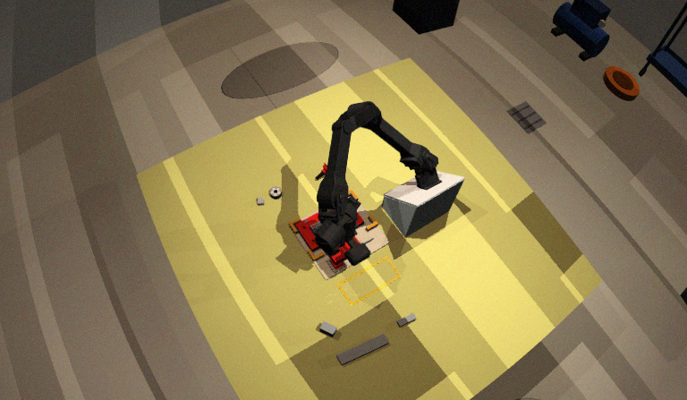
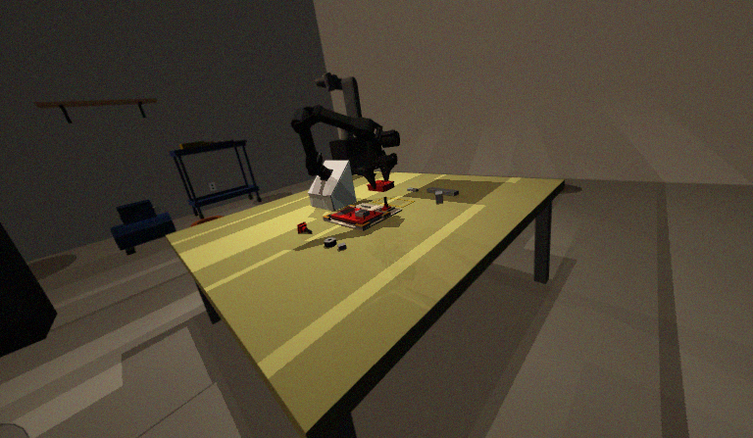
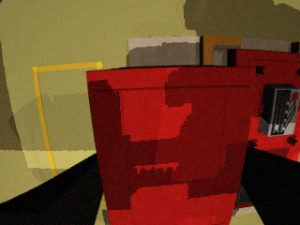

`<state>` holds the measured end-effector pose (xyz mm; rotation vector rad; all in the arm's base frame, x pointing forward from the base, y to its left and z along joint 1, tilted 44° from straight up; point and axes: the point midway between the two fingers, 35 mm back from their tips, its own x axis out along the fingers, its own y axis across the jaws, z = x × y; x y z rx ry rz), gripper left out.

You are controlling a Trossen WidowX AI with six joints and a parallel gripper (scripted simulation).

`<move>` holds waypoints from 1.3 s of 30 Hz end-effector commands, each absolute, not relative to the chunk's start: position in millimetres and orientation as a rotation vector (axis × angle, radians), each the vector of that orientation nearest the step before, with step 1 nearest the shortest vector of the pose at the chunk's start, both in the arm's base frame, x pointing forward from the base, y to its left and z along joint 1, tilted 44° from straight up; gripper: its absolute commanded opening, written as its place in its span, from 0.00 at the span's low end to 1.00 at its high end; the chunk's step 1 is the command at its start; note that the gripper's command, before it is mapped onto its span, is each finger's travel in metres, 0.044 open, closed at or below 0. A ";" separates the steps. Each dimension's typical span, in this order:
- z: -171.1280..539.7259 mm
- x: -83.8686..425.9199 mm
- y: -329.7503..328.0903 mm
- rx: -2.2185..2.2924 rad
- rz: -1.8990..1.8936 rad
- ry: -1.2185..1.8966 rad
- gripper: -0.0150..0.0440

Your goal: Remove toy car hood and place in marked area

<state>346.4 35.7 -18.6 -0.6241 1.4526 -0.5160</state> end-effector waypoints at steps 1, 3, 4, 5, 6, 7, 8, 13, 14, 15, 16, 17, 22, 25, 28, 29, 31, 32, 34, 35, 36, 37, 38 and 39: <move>-34.4 339.5 55.0 -0.621 -0.515 1.453 0.25; -43.6 334.5 65.0 -0.621 -0.517 1.454 0.25; -48.2 331.8 69.9 -0.622 -0.518 1.453 0.25; -52.7 329.0 74.7 -0.622 -0.519 1.453 0.25; -57.2 326.1 79.3 -0.623 -0.521 1.453 0.25; -61.7 323.0 83.9 -0.624 -0.523 1.453 0.25; -66.2 319.8 88.4 -0.625 -0.525 1.452 0.25; -85.8 304.5 106.7 -0.630 -0.535 1.448 0.25; -88.4 302.2 109.1 -0.631 -0.537 1.448 0.25; -89.9 300.8 110.4 -0.632 -0.538 1.447 0.25; -90.4 300.3 110.9 -0.632 -0.539 1.447 0.25; -90.5 300.3 110.8 -0.632 -0.539 1.447 0.25; -92.8 300.8 108.9 -0.632 -0.539 1.447 0.25; -94.8 301.2 107.2 -0.632 -0.539 1.447 0.25; -96.8 301.6 105.5 -0.631 -0.538 1.447 0.25; -97.5 301.7 104.9 -0.631 -0.538 1.447 0.25; -98.9 302.0 103.7 -0.631 -0.538 1.447 0.25; -99.6 302.1 103.1 -0.631 -0.538 1.447 0.25; -100.9 302.3 101.9 -0.631 -0.538 1.447 0.25; -101.6 302.4 101.4 -0.631 -0.538 1.447 0.25; -102.3 302.5 100.8 -0.631 -0.538 1.447 0.25; -102.9 302.6 100.2 -0.631 -0.538 1.447 0.25; -103.6 302.7 99.6 -0.631 -0.538 1.447 0.25; -104.3 302.8 99.0 -0.631 -0.538 1.447 0.25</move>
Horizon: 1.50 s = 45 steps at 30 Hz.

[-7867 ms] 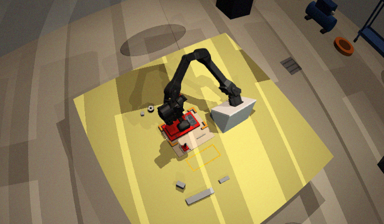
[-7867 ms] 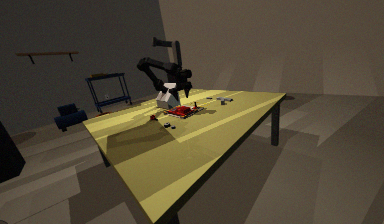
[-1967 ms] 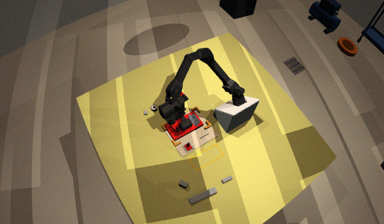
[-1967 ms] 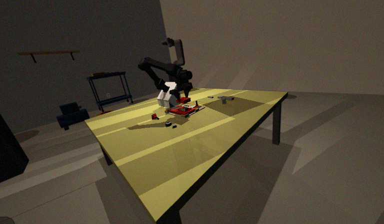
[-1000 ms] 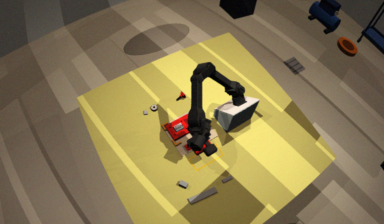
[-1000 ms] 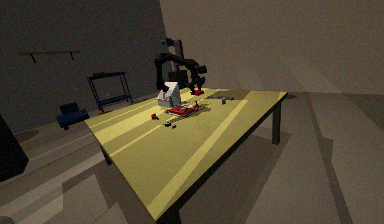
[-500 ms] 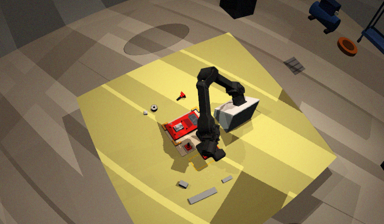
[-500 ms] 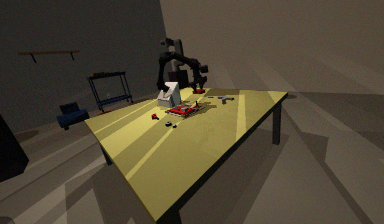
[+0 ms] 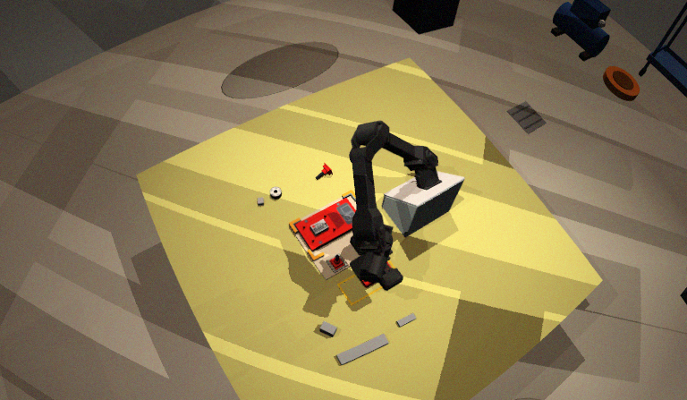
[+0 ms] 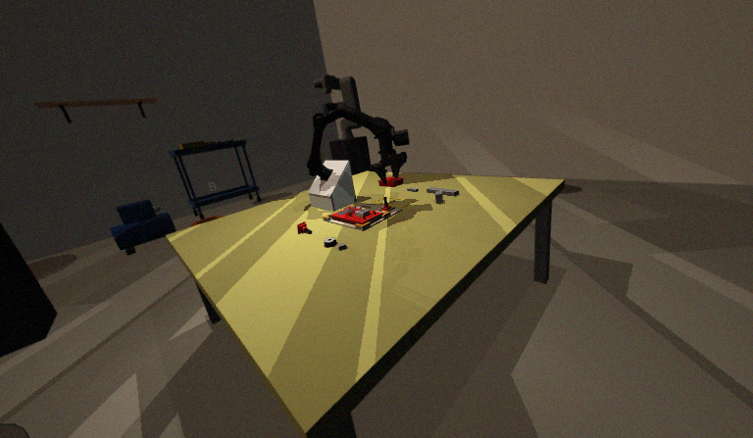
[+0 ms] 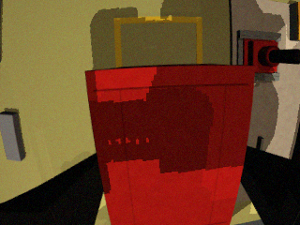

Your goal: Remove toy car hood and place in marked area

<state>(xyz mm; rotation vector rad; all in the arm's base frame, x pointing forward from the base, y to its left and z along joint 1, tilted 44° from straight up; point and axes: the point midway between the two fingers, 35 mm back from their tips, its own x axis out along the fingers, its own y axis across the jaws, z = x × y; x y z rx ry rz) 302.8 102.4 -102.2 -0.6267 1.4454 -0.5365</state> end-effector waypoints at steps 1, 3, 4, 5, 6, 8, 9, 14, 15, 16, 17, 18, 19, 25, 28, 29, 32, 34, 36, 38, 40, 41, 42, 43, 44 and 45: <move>-105.0 302.9 98.4 -0.631 -0.538 1.447 0.25; -106.3 303.1 97.2 -0.631 -0.538 1.447 0.25; -107.0 303.2 96.6 -0.631 -0.538 1.447 0.25; -107.6 303.3 96.0 -0.631 -0.538 1.447 0.25; -108.3 303.4 95.4 -0.631 -0.538 1.447 0.25; -109.6 303.6 94.2 -0.631 -0.538 1.447 0.25; -110.3 303.7 93.6 -0.631 -0.538 1.447 0.25; -113.5 304.0 90.6 -0.632 -0.538 1.447 0.25; -114.2 304.1 90.0 -0.632 -0.538 1.447 0.25; -114.9 304.2 89.4 -0.632 -0.538 1.447 0.25; -115.5 304.2 88.7 -0.632 -0.538 1.447 0.25; -116.2 304.3 88.1 -0.632 -0.538 1.447 0.25; -116.8 304.4 87.5 -0.632 -0.538 1.447 0.25; -120.8 304.7 83.8 -0.632 -0.538 1.447 0.25; -122.7 304.8 81.9 -0.632 -0.538 1.447 0.25; -123.3 304.8 81.3 -0.632 -0.539 1.447 0.25; -125.2 304.9 79.4 -0.632 -0.539 1.447 0.25; -126.5 305.0 78.2 -0.632 -0.539 1.447 0.25; -127.8 305.0 76.9 -0.632 -0.539 1.447 0.25; -129.0 305.0 75.6 -0.632 -0.539 1.447 0.25; -130.3 305.1 74.4 -0.632 -0.539 1.447 0.25; -130.9 305.1 73.8 -0.633 -0.539 1.446 0.25; -131.5 305.1 73.1 -0.633 -0.539 1.446 0.25; -132.2 305.1 72.5 -0.633 -0.539 1.446 0.25; -132.8 305.1 71.9 -0.633 -0.539 1.446 0.25; -133.4 305.1 71.2 -0.633 -0.540 1.446 0.25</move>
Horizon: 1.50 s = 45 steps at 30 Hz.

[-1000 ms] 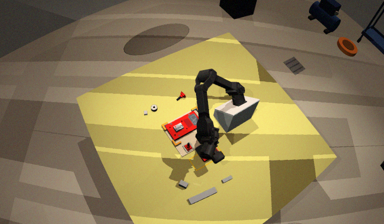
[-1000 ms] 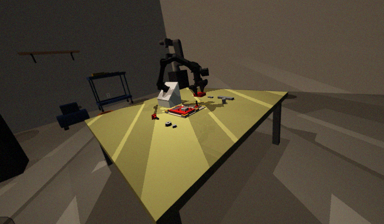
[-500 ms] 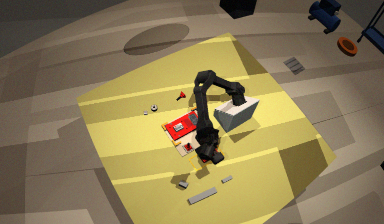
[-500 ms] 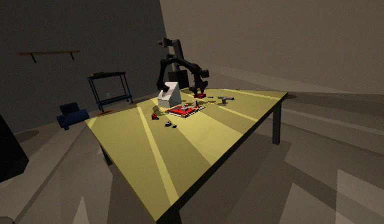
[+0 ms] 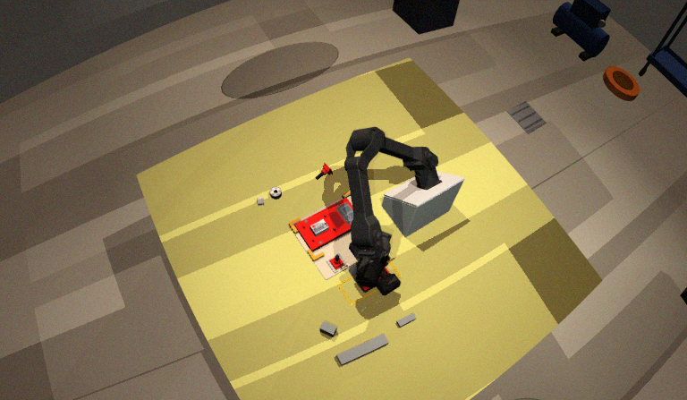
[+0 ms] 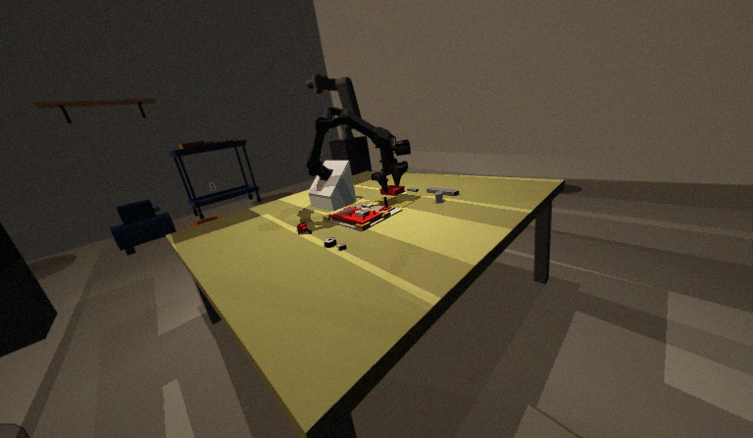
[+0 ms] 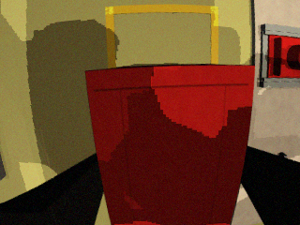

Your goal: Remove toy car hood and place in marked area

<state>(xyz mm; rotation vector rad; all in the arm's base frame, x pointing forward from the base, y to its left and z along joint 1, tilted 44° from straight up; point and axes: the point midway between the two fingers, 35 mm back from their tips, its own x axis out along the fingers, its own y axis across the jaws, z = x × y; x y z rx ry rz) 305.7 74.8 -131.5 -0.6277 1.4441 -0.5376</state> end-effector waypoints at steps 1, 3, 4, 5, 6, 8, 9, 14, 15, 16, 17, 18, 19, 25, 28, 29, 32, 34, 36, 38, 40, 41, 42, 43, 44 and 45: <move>-134.0 305.1 70.6 -0.633 -0.540 1.446 0.25; -135.2 305.1 69.3 -0.633 -0.540 1.446 0.25; -135.9 305.1 68.7 -0.633 -0.540 1.446 0.25; -136.5 305.0 68.1 -0.633 -0.540 1.446 0.25; -137.1 305.0 67.4 -0.633 -0.540 1.446 0.25; -138.3 305.0 66.1 -0.633 -0.540 1.446 0.25; -138.9 305.0 65.5 -0.633 -0.540 1.446 0.25; -141.9 304.8 62.3 -0.634 -0.541 1.446 0.25; -142.5 304.8 61.7 -0.634 -0.541 1.446 0.25; -143.1 304.7 61.0 -0.634 -0.541 1.446 0.25; -143.7 304.7 60.4 -0.634 -0.541 1.446 0.25; -144.3 304.7 59.8 -0.634 -0.541 1.446 0.25; -144.9 304.6 59.1 -0.634 -0.542 1.446 0.25; -146.9 304.5 56.9 -0.634 -0.542 1.446 0.25; -147.3 304.5 56.6 -0.634 -0.542 1.446 0.25; -147.5 304.5 56.3 -0.634 -0.542 1.446 0.25; -148.5 304.7 55.4 -0.634 -0.542 1.446 0.25; -149.2 304.7 54.7 -0.635 -0.542 1.446 0.25; -149.9 304.8 54.0 -0.635 -0.542 1.446 0.25; -150.7 304.9 53.4 -0.635 -0.542 1.446 0.25; -151.4 304.9 52.7 -0.635 -0.542 1.446 0.25; -151.7 305.0 52.3 -0.635 -0.542 1.446 0.25; -152.1 305.0 52.0 -0.635 -0.542 1.446 0.25; -152.4 305.0 51.7 -0.635 -0.542 1.446 0.25; -152.8 305.1 51.3 -0.635 -0.542 1.446 0.25; -153.2 305.1 51.0 -0.635 -0.542 1.446 0.25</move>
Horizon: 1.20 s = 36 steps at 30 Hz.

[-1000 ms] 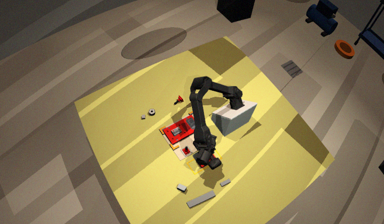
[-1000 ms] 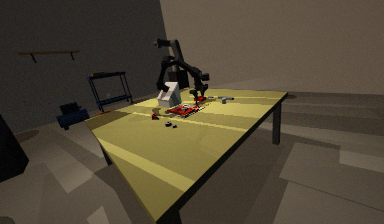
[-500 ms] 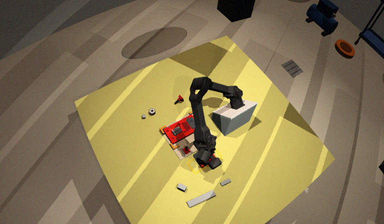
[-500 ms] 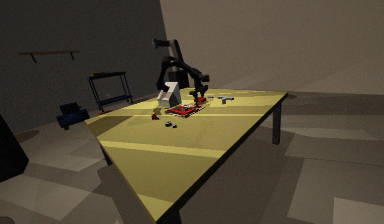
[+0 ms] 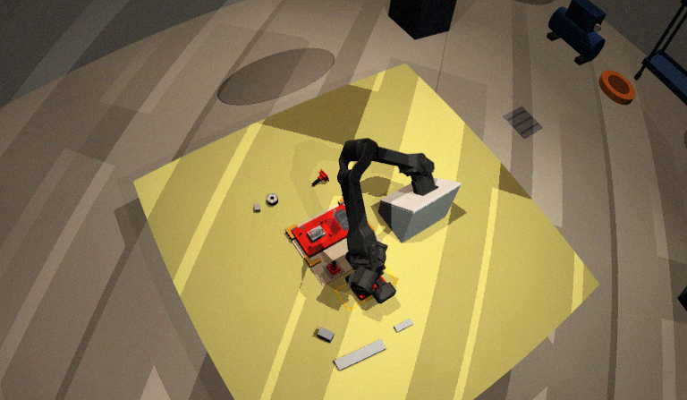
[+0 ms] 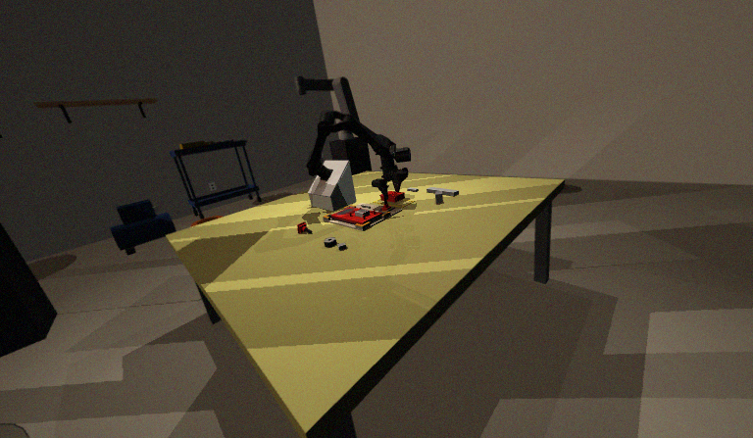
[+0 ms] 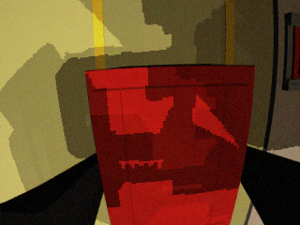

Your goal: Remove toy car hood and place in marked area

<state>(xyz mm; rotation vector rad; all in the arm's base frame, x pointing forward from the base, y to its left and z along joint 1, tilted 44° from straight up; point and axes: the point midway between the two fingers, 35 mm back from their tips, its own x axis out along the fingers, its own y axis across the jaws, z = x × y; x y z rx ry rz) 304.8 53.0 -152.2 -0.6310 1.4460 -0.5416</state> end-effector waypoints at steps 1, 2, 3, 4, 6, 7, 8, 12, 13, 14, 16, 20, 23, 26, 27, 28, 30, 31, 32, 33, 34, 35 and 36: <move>-153.5 305.1 50.6 -0.635 -0.542 1.446 0.25; -153.9 305.1 50.3 -0.635 -0.542 1.446 0.25; -154.2 305.2 49.9 -0.635 -0.542 1.446 0.25; -154.6 305.2 49.6 -0.635 -0.542 1.446 0.25; -155.3 305.2 48.9 -0.635 -0.542 1.446 0.25; -155.6 305.3 48.6 -0.635 -0.542 1.446 0.25; -156.0 305.3 48.2 -0.635 -0.542 1.446 0.25; -157.4 305.4 46.8 -0.635 -0.542 1.446 0.25; -157.8 305.4 46.5 -0.635 -0.543 1.446 0.25; -158.1 305.4 46.2 -0.635 -0.543 1.446 0.25; -158.8 305.4 45.5 -0.635 -0.543 1.446 0.25; -160.2 305.5 44.1 -0.635 -0.543 1.446 0.25; -161.2 305.5 43.1 -0.635 -0.543 1.446 0.25; -160.6 305.4 44.7 -0.632 -0.542 1.446 0.34; -160.6 305.4 44.7 -0.632 -0.542 1.446 0.39; -160.6 305.4 44.7 -0.632 -0.542 1.446 0.43; -160.6 305.4 44.7 -0.632 -0.542 1.446 0.52; -160.6 305.4 44.7 -0.632 -0.542 1.446 0.57; -160.6 305.4 44.7 -0.632 -0.542 1.446 0.61; -160.6 305.4 44.7 -0.632 -0.542 1.446 0.65; -160.6 305.4 44.7 -0.632 -0.542 1.446 0.70; -160.6 305.4 44.7 -0.632 -0.542 1.446 0.74; -160.6 305.4 44.7 -0.632 -0.542 1.446 0.79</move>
